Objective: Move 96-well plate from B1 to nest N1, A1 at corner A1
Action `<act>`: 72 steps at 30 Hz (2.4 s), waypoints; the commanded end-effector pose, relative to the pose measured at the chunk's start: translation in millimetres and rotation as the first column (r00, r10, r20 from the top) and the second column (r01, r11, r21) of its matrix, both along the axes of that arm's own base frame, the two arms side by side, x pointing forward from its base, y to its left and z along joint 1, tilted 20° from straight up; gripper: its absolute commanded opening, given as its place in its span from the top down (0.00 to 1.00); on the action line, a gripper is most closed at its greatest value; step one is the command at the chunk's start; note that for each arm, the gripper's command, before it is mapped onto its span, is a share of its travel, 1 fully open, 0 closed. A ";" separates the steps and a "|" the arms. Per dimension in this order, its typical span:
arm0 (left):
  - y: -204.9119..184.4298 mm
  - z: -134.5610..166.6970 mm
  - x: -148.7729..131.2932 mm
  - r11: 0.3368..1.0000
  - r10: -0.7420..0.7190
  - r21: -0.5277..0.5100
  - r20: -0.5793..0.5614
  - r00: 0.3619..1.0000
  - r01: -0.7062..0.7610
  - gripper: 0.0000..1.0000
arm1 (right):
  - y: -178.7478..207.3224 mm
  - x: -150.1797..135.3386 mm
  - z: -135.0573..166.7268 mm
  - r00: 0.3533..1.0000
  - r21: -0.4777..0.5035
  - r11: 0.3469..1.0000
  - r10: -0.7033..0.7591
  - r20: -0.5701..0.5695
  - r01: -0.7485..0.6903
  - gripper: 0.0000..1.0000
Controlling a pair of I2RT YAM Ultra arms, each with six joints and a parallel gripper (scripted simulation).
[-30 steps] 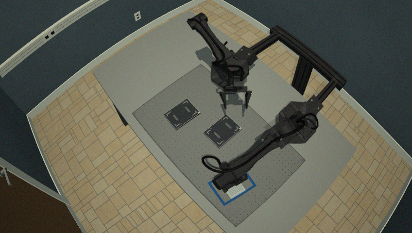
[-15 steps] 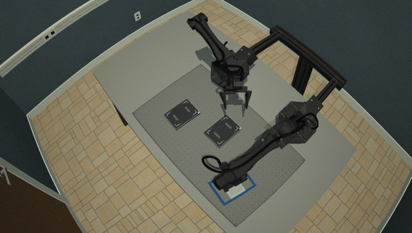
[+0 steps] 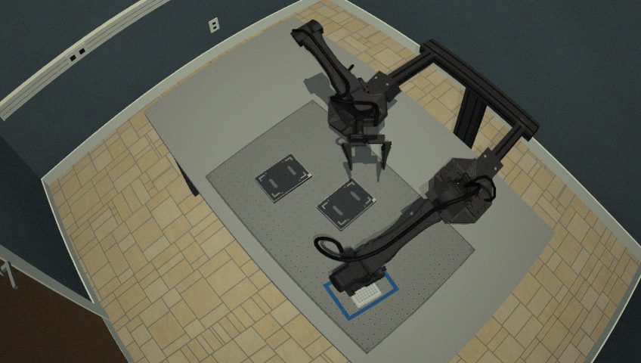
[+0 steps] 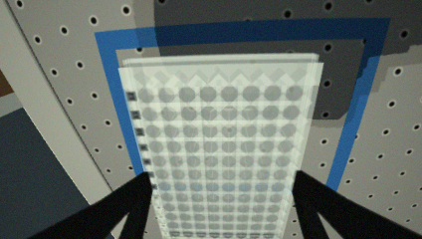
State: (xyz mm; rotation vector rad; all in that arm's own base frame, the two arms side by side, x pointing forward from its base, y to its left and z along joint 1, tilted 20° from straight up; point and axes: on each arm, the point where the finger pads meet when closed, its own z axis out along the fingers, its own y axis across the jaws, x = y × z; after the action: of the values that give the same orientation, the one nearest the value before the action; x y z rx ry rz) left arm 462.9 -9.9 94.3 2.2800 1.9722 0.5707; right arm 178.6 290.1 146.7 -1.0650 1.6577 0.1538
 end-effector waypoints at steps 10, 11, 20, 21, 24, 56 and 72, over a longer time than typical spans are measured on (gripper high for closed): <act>-2.9 5.8 -6.4 1.000 0.004 0.001 -0.024 1.000 -0.004 0.24 | -9.3 23.8 11.6 0.999 0.019 1.000 -0.013 -0.030 0.013 0.00; -2.9 5.8 -6.4 1.000 0.004 0.001 -0.024 1.000 -0.004 0.24 | -16.1 34.1 11.9 0.999 0.018 0.999 -0.037 -0.040 0.037 0.00; -2.9 5.8 -6.4 1.000 0.004 0.001 -0.024 1.000 -0.004 0.24 | -91.2 110.8 21.1 0.961 0.032 0.965 -0.255 -0.108 0.260 0.00; -2.9 5.8 -6.4 1.000 0.004 0.001 -0.024 1.000 -0.004 0.24 | -91.2 110.8 21.1 0.961 0.032 0.965 -0.255 -0.108 0.260 0.00; -0.9 3.0 -6.2 1.000 0.003 0.002 -0.024 1.000 -0.003 0.24 | -134.7 137.3 26.4 0.923 0.043 0.928 -0.363 -0.129 0.371 0.00; -193.2 -66.9 -115.1 0.997 0.081 -0.012 -0.005 0.997 -0.081 0.24 | -359.8 166.0 60.6 0.611 0.117 0.601 -0.769 -0.187 0.791 0.00; -255.5 -90.4 -154.4 0.999 0.031 -0.007 -0.003 1.000 -0.031 0.24 | -360.0 165.9 60.6 0.611 0.117 0.600 -0.769 -0.187 0.792 0.00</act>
State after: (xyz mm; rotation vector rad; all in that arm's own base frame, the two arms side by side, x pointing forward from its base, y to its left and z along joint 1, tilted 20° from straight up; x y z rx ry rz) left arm 302.3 -261.0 -2.8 2.3063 1.9790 0.5500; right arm 344.3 -68.6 186.7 -0.0857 2.0747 -0.2059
